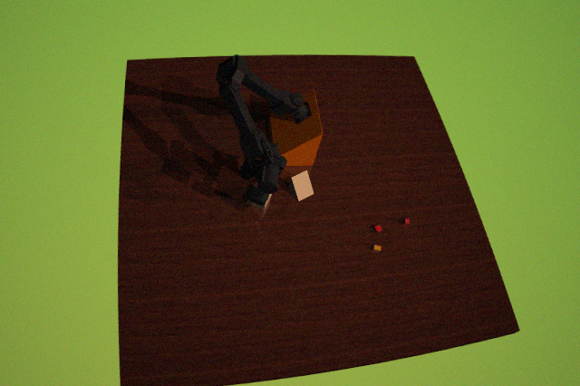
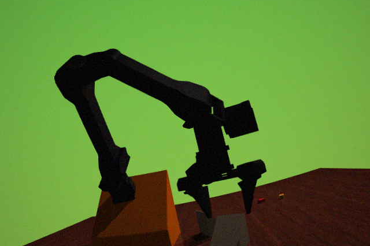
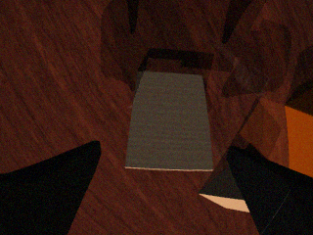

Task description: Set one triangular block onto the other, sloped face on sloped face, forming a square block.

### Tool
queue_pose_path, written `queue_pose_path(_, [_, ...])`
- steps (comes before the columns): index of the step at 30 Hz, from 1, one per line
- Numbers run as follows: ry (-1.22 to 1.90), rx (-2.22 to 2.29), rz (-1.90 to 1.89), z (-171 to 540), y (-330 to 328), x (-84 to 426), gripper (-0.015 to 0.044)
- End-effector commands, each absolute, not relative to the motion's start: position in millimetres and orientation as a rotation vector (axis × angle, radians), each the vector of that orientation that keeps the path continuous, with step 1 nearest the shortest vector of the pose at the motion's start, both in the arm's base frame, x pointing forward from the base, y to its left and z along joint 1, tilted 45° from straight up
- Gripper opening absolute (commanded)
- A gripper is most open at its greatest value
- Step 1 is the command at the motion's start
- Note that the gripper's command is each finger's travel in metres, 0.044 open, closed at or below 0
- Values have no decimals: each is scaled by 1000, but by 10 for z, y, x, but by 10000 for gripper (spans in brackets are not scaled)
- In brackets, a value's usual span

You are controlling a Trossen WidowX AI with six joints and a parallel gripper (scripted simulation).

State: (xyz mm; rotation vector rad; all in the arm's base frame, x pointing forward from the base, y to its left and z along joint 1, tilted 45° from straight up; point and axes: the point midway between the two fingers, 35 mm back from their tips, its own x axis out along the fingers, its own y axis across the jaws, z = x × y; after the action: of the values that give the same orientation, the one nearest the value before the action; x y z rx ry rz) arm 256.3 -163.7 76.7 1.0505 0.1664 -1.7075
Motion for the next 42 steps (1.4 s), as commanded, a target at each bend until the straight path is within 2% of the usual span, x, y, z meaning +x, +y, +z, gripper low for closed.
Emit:
queue_pose_path(1, [166, 1051, -1707, 767, -1637, 2563, 440])
queue_pose_path(10, [42, 835, -1909, 666, -1342, 2651, 440])
queue_pose_path(16, [-101, 648, -1908, 675, -1119, 2818, 440])
queue_pose_path(42, [-85, 662, -1908, 528, -1372, 2768, 440])
